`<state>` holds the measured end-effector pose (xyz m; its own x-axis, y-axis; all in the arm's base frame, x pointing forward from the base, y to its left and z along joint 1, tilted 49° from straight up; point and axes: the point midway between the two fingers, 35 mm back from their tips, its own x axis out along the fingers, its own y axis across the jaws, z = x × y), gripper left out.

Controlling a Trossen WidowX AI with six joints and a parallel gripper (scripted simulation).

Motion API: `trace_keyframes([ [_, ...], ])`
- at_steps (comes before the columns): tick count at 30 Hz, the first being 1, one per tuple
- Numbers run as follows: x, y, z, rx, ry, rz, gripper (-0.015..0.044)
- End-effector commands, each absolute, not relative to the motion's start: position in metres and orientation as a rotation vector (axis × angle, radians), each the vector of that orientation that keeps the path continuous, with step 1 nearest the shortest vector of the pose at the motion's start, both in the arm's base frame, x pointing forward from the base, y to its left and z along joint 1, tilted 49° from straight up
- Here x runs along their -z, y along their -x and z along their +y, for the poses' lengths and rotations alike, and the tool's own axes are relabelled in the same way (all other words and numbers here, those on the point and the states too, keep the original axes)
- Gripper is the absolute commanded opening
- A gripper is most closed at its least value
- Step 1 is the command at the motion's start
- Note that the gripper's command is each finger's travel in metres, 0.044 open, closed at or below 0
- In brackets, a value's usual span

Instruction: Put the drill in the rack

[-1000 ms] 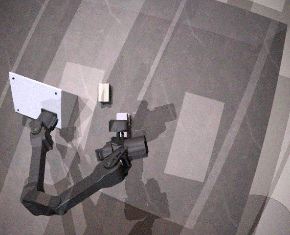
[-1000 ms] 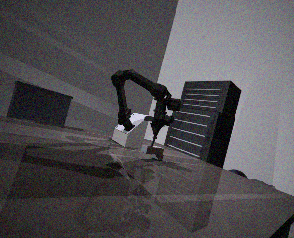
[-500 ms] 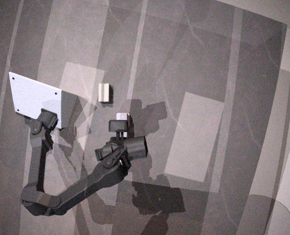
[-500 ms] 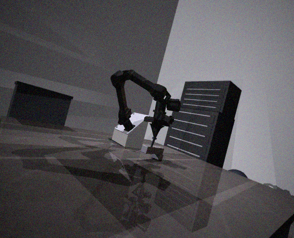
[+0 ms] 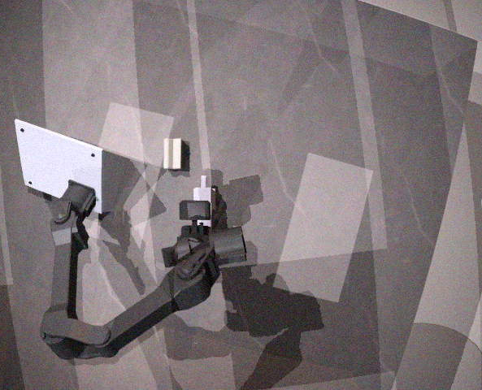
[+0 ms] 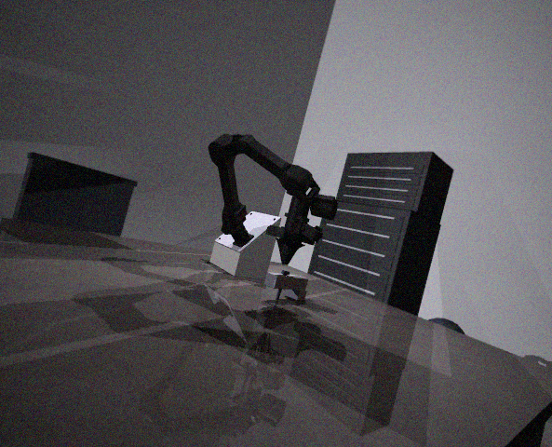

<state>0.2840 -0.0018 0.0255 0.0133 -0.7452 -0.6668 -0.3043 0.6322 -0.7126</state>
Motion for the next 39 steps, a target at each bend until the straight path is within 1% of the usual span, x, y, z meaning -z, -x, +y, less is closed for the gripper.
trace_keyframes([
  [1,-0.035,-0.287,0.016,0.425,0.901,1.577,0.0131],
  [5,-0.063,-0.289,0.052,0.425,0.901,1.578,0.0236],
  [9,-0.069,-0.289,0.059,0.427,0.902,1.578,0.0341],
  [11,-0.057,-0.289,0.057,0.362,0.958,1.583,0.0394],
  [13,-0.034,-0.288,0.063,0.215,1.1,1.64,0.044],
  [20,0.054,-0.269,0.076,-0.431,1.631,1.771,0.044],
  [28,0.111,-0.244,0.075,-0.949,1.965,1.759,0.044],
  [30,0.116,-0.241,0.074,-1.01,1.999,1.752,0.044],
  [39,0.116,-0.241,0.074,-1.01,1.999,1.752,0.044],
])
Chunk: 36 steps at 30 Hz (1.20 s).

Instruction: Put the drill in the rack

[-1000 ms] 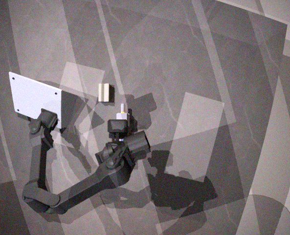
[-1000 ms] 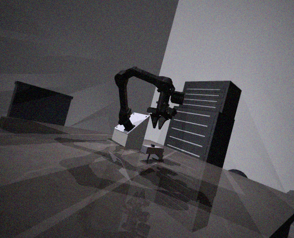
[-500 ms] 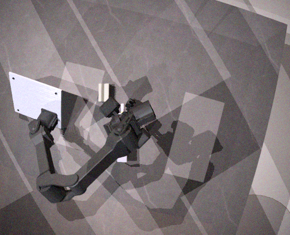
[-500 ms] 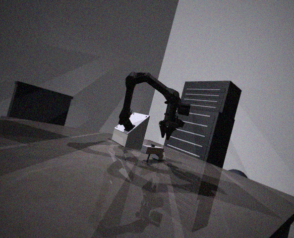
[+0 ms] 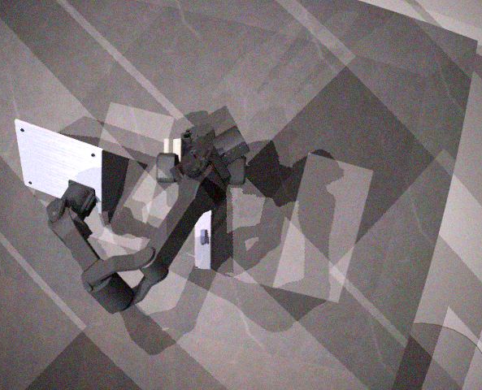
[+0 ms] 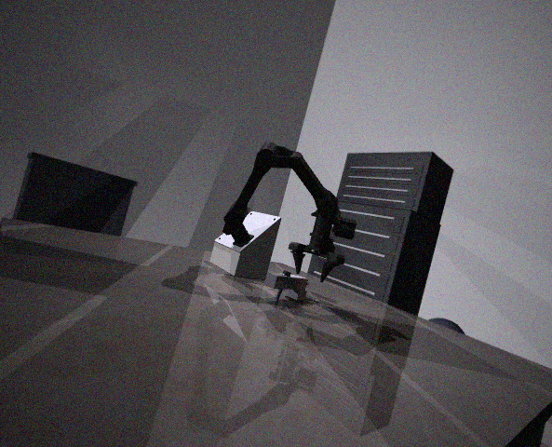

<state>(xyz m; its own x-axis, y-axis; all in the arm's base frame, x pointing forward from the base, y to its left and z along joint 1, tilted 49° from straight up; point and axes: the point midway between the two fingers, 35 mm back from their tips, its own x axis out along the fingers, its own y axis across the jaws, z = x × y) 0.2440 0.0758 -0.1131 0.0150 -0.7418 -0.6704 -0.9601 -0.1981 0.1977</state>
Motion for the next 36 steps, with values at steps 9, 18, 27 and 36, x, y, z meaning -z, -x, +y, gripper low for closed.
trace_keyframes([
  [9,0.117,-0.241,0.074,-1.01,1.999,1.752,0.044],
  [18,0.122,-0.243,0.064,-1.01,1.999,1.751,0.044],
  [27,0.129,-0.245,0.05,-1.01,1.999,1.751,0.044],
  [36,0.136,-0.246,0.037,-1.009,2.0,1.752,0.044],
])
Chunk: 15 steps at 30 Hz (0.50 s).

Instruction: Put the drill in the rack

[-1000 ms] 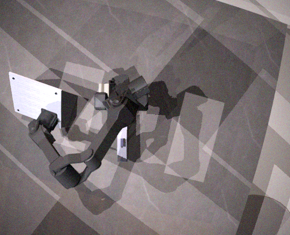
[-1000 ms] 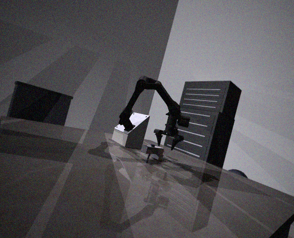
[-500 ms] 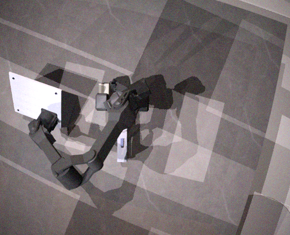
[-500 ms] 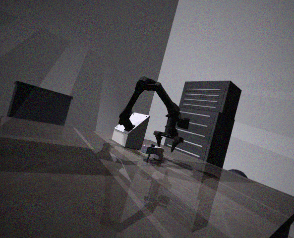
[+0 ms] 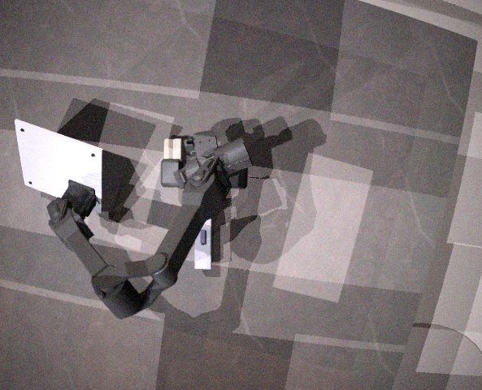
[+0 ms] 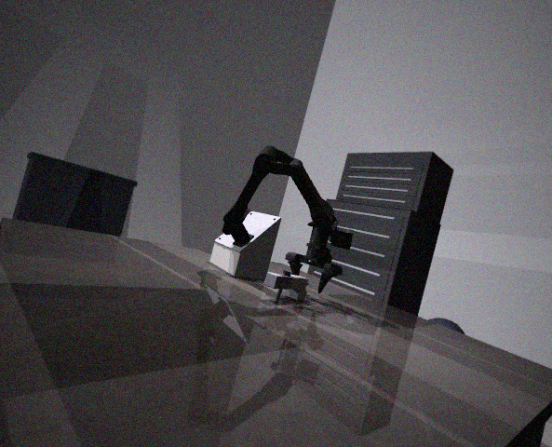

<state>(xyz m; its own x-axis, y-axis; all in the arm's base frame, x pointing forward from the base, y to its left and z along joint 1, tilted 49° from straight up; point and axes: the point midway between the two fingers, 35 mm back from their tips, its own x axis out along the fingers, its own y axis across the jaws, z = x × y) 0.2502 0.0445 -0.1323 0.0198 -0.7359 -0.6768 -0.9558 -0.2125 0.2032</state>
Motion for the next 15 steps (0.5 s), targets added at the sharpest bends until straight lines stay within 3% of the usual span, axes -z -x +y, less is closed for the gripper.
trace_keyframes([
  [1,0.1362,-0.2459,0.0352,-1.008,2.0,1.753,0.044],
  [15,0.1397,-0.2459,0.027,-1.007,2.001,1.755,0.044],
])
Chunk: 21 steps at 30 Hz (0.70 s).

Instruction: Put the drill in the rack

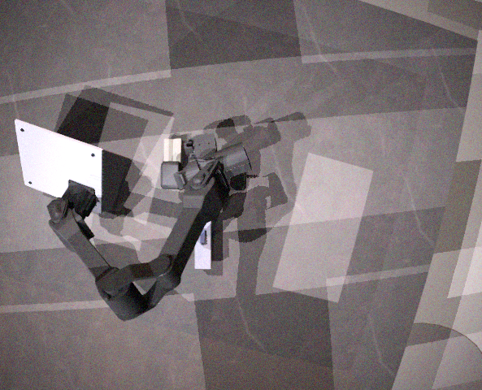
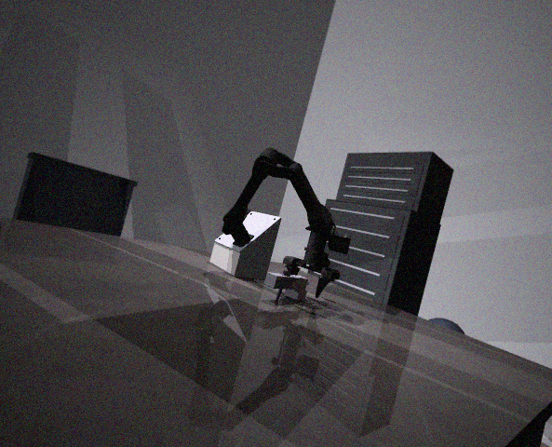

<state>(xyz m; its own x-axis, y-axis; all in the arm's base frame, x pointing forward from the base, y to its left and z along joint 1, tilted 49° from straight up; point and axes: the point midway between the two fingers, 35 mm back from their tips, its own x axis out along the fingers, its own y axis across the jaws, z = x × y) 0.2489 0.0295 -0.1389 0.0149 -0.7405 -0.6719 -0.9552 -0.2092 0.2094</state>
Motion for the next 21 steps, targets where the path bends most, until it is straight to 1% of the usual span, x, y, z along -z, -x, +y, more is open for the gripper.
trace_keyframes([
  [1,0.1389,-0.2489,0.0295,-0.997,1.993,1.747,0.0414],
  [15,0.1389,-0.2489,0.0295,-0.997,1.993,1.747,0.0046],
  [21,0.1389,-0.2489,0.0295,-0.997,1.993,1.747,0.0006],
])
